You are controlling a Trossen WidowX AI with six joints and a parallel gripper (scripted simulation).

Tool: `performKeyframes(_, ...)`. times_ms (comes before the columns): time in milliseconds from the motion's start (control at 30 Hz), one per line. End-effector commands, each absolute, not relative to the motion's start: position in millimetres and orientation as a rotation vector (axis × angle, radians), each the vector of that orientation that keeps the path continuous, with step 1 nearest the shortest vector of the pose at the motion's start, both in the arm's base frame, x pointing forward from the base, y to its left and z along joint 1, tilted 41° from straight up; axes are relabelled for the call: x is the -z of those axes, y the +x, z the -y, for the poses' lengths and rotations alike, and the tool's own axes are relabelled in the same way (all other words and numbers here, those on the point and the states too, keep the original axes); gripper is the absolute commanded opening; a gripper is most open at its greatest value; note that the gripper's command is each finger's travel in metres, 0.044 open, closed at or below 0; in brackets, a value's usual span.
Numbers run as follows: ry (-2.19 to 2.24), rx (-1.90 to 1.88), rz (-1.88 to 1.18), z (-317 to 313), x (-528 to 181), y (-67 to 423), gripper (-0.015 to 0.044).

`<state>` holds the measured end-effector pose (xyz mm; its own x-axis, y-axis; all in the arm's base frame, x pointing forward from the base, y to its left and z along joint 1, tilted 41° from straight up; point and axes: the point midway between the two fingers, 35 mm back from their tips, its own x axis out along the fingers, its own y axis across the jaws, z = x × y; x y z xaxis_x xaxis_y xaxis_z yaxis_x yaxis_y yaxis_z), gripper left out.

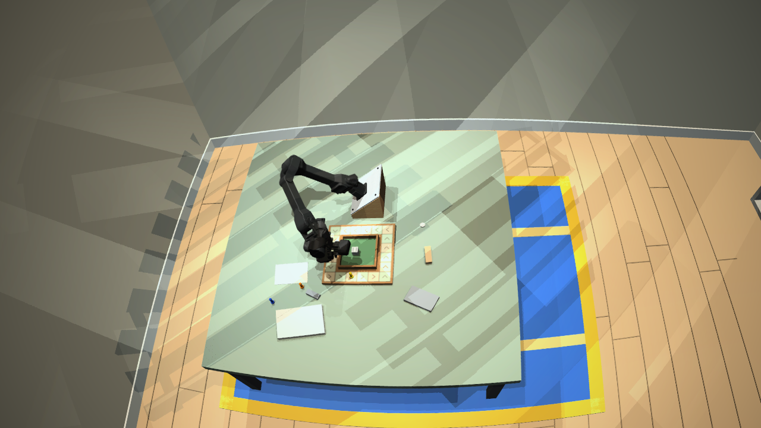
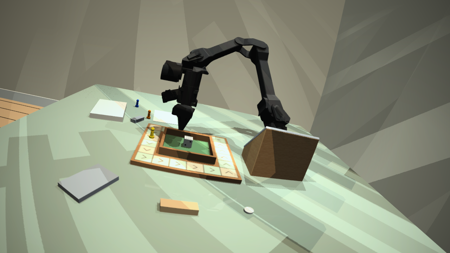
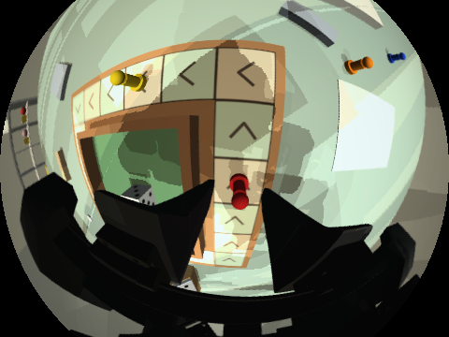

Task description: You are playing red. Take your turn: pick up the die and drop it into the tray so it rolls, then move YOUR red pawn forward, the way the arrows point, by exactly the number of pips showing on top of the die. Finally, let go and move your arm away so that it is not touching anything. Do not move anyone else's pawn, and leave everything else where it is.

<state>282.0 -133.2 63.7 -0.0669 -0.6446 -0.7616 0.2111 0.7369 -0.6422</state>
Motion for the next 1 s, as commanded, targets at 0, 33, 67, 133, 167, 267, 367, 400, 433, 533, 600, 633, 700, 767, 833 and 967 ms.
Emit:
performKeyframes(0,-0.374,0.729,-1.478,126,-72,284,0.0289)
performKeyframes(33,-0.376,0.728,-1.479,117,-82,286,0.0315)
performKeyframes(67,-0.379,0.728,-1.481,108,-93,286,0.0341)
performKeyframes(133,-0.381,0.728,-1.482,101,-101,286,0.0394)
performKeyframes(167,-0.381,0.728,-1.482,101,-101,286,0.0420)
performKeyframes(267,-0.381,0.728,-1.482,101,-101,286,0.0440)
performKeyframes(367,-0.379,0.702,-1.487,77,-97,280,0.0440)
performKeyframes(400,-0.378,0.687,-1.491,62,-95,275,0.0440)
performKeyframes(433,-0.379,0.673,-1.496,48,-93,269,0.0440)
performKeyframes(533,-0.388,0.644,-1.512,9,-89,248,0.0440)
performKeyframes(600,-0.400,0.635,-1.523,-12,-88,230,0.0440)
performKeyframes(633,-0.408,0.634,-1.527,-22,-87,220,0.0440)
performKeyframes(700,-0.428,0.637,-1.534,-38,-87,200,0.0440)
performKeyframes(767,-0.450,0.647,-1.535,-50,-89,181,0.0440)
performKeyframes(833,-0.439,0.631,-1.531,-42,-88,198,0.0440)
performKeyframes(967,-0.439,0.631,-1.531,-42,-88,198,0.0440)
